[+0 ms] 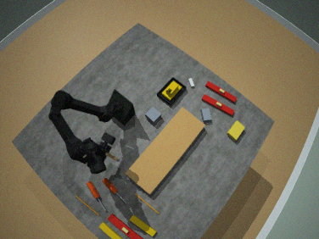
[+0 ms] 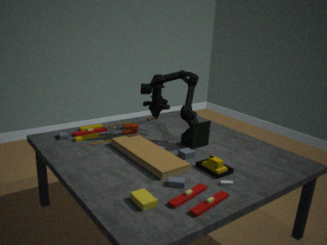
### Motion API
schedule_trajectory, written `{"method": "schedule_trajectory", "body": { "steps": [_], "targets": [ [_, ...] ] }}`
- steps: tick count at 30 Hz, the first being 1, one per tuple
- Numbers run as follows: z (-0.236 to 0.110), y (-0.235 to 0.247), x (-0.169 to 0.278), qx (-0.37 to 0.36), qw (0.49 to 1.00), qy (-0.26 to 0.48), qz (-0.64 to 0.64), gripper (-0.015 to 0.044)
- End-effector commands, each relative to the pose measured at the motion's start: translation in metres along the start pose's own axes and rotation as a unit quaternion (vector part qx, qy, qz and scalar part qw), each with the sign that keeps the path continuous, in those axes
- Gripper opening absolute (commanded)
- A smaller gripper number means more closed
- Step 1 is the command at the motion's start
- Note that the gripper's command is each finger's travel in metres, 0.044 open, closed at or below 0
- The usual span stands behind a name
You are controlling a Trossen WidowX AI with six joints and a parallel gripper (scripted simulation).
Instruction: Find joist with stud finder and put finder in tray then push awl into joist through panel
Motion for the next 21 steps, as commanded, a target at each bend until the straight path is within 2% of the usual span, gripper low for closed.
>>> {"method": "schedule_trajectory", "body": {
  "steps": [1, 11, 21],
  "targets": [
    [-0.001, -0.001, 0.003, 0.018, 0.998, 0.015, -0.057, 0.0],
    [-0.002, -0.005, 0.01, 0.051, 0.974, 0.061, -0.213, 0.0],
    [-0.006, -0.007, 0.018, 0.066, 0.923, 0.119, -0.36, 0.0]
  ]
}}
Point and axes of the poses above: the point midway between the two fingers, 35 mm back from their tips, its own z axis out along the fingers, its own y axis across the jaws, x = y × z, the point moved 1 cm from there along -z, back along the fingers, and after that the axes turned 15 degrees about -z, right-handed, at the moved point
